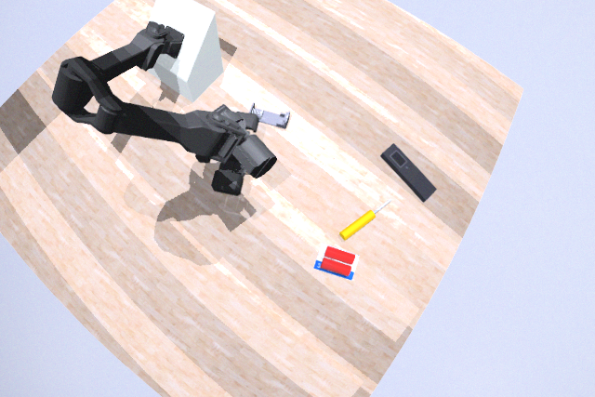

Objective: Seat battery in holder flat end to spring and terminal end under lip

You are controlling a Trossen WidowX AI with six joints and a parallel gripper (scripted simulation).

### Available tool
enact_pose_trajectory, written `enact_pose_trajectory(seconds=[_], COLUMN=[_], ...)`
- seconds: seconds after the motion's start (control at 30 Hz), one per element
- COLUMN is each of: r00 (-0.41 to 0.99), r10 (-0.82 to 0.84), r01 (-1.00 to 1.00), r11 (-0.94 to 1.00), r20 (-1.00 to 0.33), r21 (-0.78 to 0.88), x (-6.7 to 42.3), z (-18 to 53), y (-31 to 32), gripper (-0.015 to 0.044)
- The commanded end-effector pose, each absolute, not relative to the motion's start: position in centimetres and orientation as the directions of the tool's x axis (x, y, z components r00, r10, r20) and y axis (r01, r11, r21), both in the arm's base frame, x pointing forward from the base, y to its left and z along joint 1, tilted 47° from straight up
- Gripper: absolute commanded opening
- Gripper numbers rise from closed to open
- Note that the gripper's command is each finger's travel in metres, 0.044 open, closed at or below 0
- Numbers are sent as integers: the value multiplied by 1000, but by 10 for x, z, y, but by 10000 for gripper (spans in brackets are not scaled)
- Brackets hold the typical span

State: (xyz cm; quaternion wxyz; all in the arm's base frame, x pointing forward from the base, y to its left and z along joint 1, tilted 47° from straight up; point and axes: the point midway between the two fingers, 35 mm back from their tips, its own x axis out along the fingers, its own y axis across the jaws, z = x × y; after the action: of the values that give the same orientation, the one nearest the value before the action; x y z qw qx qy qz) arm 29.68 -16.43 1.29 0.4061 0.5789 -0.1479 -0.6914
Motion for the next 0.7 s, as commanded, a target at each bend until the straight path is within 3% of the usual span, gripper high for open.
enact_pose_trajectory(seconds=[0.0, 0.5, 0.67], r00=[0, 1, 3], r10=[-732, -730, -725], r01=[393, 402, 627], r11=[-626, -626, -535], r20=[-681, -683, -689], r21=[673, 669, 566], x=[297, 297, 299], z=[12, 46, 37], y=[-164, -127, -116], gripper=[84, 81, 81])
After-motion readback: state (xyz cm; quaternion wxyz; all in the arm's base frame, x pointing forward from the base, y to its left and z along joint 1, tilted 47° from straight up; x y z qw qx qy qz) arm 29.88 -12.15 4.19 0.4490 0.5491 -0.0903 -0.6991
